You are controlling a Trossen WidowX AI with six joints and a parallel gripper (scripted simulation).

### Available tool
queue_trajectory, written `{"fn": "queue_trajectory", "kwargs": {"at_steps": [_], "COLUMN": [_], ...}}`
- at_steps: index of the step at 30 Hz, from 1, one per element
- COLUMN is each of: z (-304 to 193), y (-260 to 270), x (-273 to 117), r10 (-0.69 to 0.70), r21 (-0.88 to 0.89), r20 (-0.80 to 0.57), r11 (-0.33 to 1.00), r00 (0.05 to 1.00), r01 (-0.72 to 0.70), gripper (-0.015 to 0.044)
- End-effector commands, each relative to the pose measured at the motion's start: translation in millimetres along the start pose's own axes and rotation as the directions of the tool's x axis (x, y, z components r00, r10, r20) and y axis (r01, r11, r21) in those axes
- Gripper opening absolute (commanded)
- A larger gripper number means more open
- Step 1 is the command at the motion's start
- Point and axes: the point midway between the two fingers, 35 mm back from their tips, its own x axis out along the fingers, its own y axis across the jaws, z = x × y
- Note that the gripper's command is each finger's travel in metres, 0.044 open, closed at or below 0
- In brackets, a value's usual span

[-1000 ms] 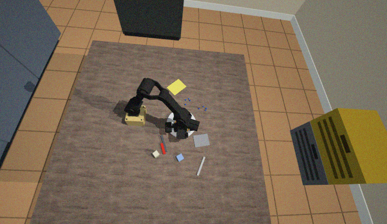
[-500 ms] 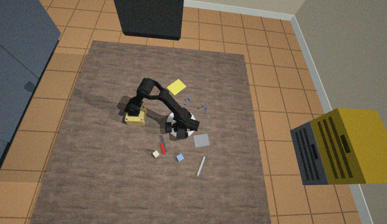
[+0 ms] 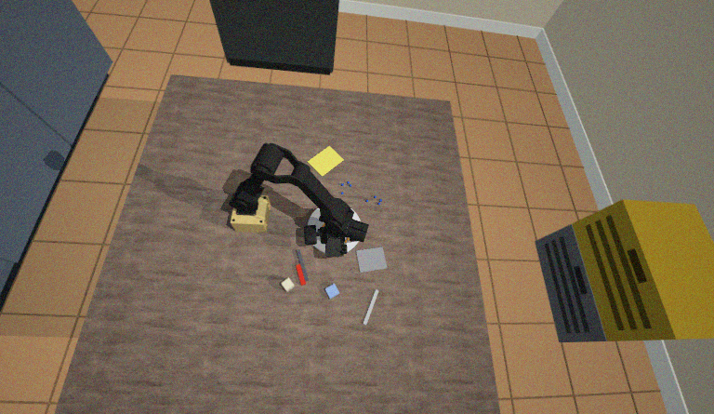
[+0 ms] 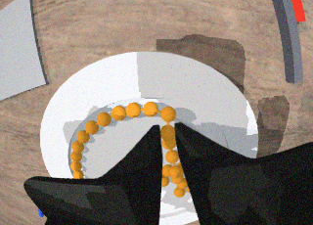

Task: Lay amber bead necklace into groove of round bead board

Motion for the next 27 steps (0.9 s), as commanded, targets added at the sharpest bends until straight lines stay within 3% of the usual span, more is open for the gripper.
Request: {"fn": "queue_trajectory", "kwargs": {"at_steps": [1, 18, 27], "z": [2.7, 5.9, 6.7], "y": [-6.3, -12.9, -10.9], "x": [-0.6, 7.4, 4.1], "r10": [-0.003, -0.003, 0.005], "r21": [0.001, 0.001, 0.004], "r20": [-0.001, -0.001, 0.003], "r11": [1.000, 1.000, 1.000], "r00": [1.000, 1.000, 1.000], "r01": [0.003, 0.003, -0.005], "gripper": [0.0000, 0.0000, 0.0236]}}
